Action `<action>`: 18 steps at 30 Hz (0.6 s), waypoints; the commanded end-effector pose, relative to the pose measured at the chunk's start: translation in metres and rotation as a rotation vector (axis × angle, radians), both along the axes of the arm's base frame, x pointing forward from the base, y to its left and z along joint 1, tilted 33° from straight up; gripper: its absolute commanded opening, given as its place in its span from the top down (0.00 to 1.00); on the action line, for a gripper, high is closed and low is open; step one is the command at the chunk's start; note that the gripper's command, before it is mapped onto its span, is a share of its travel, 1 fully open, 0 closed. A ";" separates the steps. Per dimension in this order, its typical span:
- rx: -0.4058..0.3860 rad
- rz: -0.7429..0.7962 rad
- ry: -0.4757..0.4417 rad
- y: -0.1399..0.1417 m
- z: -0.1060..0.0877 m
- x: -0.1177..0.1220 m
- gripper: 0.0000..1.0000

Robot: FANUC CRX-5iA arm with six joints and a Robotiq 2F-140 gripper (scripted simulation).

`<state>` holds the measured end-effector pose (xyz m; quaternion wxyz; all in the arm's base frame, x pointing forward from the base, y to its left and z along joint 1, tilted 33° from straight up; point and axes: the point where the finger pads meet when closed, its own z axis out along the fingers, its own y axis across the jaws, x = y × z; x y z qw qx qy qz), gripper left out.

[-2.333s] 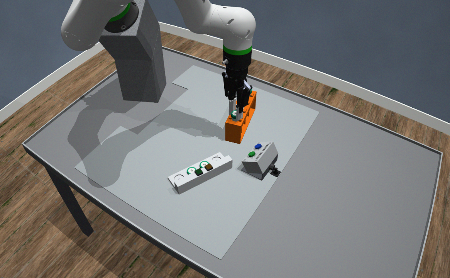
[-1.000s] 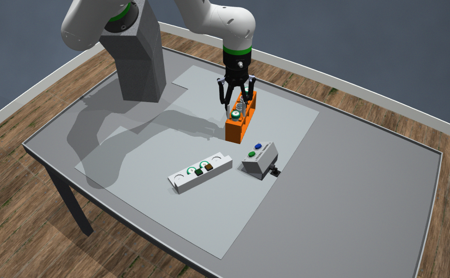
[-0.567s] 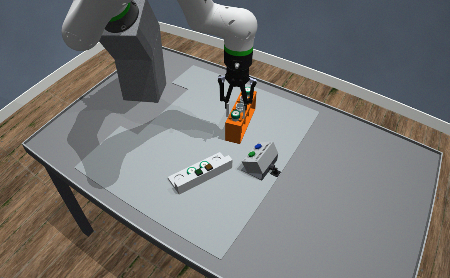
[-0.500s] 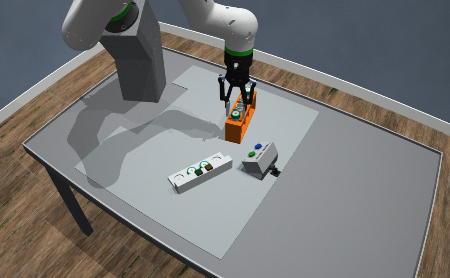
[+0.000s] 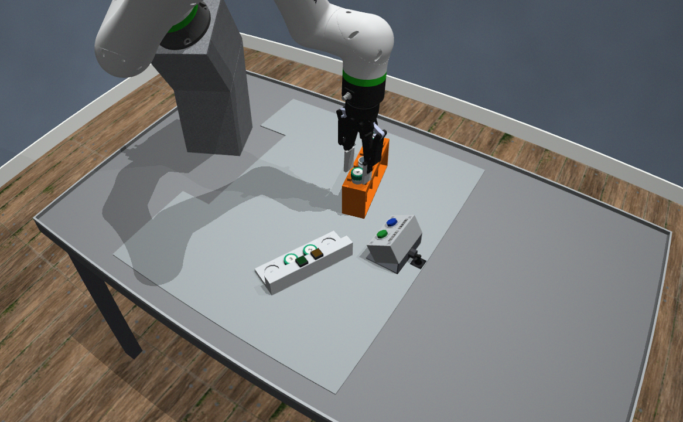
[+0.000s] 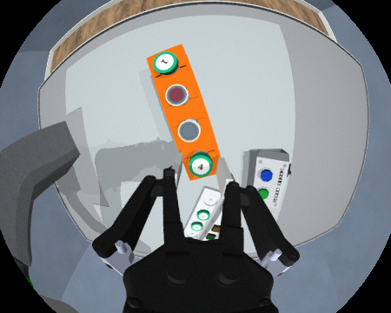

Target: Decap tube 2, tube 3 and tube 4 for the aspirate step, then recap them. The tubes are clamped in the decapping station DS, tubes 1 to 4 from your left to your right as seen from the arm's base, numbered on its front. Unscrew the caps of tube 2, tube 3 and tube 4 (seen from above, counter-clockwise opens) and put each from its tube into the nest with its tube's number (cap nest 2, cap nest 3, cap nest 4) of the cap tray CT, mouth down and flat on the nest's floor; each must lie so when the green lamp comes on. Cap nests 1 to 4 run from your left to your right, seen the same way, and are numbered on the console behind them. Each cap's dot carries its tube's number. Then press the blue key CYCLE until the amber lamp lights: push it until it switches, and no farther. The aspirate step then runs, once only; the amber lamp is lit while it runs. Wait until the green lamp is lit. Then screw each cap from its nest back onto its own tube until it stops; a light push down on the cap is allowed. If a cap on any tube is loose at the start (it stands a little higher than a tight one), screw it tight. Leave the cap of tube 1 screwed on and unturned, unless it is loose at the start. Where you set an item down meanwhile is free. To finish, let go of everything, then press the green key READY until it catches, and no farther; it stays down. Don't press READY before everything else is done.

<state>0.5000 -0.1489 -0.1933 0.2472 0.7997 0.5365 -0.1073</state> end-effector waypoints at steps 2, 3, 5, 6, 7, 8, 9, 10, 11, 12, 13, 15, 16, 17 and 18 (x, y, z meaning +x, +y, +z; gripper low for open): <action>-0.009 -0.056 -0.082 0.000 0.000 0.000 0.65; -0.009 -0.056 -0.082 0.000 0.000 0.000 0.65; -0.009 -0.056 -0.082 0.000 0.000 0.000 1.00; -0.009 -0.056 -0.082 0.000 0.000 0.000 1.00; -0.009 -0.056 -0.082 0.000 0.000 0.000 1.00; -0.009 -0.056 -0.082 0.000 0.000 0.000 1.00; -0.009 -0.056 -0.082 0.000 0.000 0.000 1.00; -0.009 -0.056 -0.082 0.000 0.000 0.000 1.00; -0.009 -0.056 -0.082 0.000 0.000 0.000 1.00; -0.009 -0.056 -0.082 0.000 0.000 0.000 1.00; -0.009 -0.056 -0.082 0.000 0.000 0.000 1.00; -0.009 -0.056 -0.082 0.000 0.000 0.000 1.00; -0.009 -0.056 -0.082 0.000 0.000 0.000 1.00; -0.009 -0.056 -0.082 0.000 0.000 0.000 1.00; -0.009 -0.056 -0.082 0.000 0.000 0.000 1.00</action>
